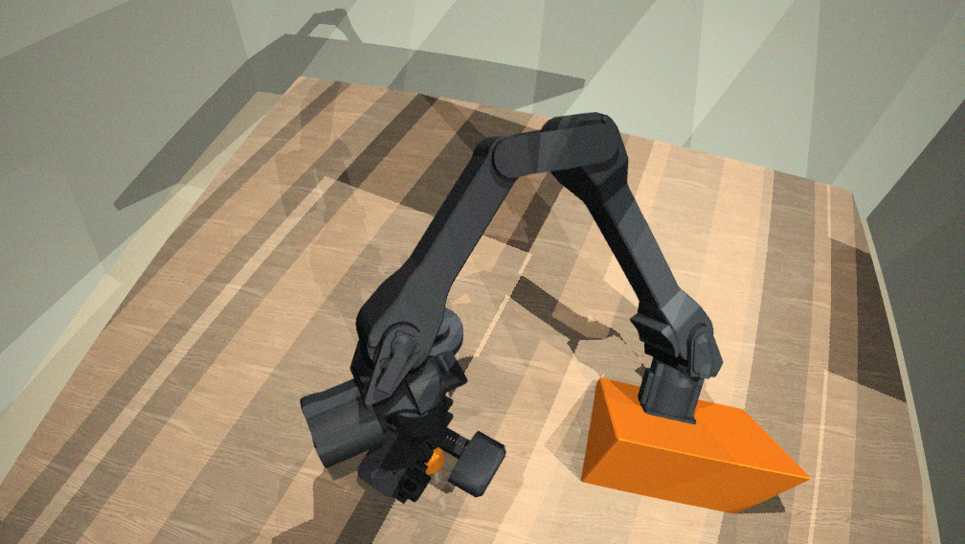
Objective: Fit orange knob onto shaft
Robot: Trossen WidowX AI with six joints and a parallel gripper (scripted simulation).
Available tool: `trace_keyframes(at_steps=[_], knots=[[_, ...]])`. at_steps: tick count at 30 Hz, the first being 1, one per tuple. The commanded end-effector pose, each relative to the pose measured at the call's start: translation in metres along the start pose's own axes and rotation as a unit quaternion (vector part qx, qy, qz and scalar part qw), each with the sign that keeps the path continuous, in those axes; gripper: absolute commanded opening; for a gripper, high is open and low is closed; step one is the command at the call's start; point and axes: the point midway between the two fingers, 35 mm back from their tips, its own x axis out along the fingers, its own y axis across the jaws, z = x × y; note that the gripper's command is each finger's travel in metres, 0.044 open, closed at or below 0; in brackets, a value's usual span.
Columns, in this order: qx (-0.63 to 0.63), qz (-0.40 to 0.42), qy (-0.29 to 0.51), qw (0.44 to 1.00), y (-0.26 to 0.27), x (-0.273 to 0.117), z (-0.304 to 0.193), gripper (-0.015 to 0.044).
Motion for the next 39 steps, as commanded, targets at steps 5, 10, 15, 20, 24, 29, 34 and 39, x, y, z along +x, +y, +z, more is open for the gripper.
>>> trace_keyframes(at_steps=[5,10,15,20,24,29,34,39], knots=[[-0.002,0.0,0.003,1.0,0.001,0.014,-0.002,0.044],[-0.002,0.0,0.004,1.0,0.001,0.022,-0.003,0.044],[-0.002,0.0,0.004,1.0,0.001,0.026,-0.003,0.0414],[-0.002,0.0,0.004,1.0,0.001,0.026,-0.003,0.0282],[-0.002,0.0,0.004,1.0,0.001,0.026,-0.003,0.0177],[-0.002,0.0,0.004,1.0,0.001,0.026,-0.003,0.0144],[-0.002,0.0,0.004,1.0,0.001,0.022,-0.002,0.0033],[-0.003,0.0,0.002,1.0,-0.002,0.007,0.0,0.0]])
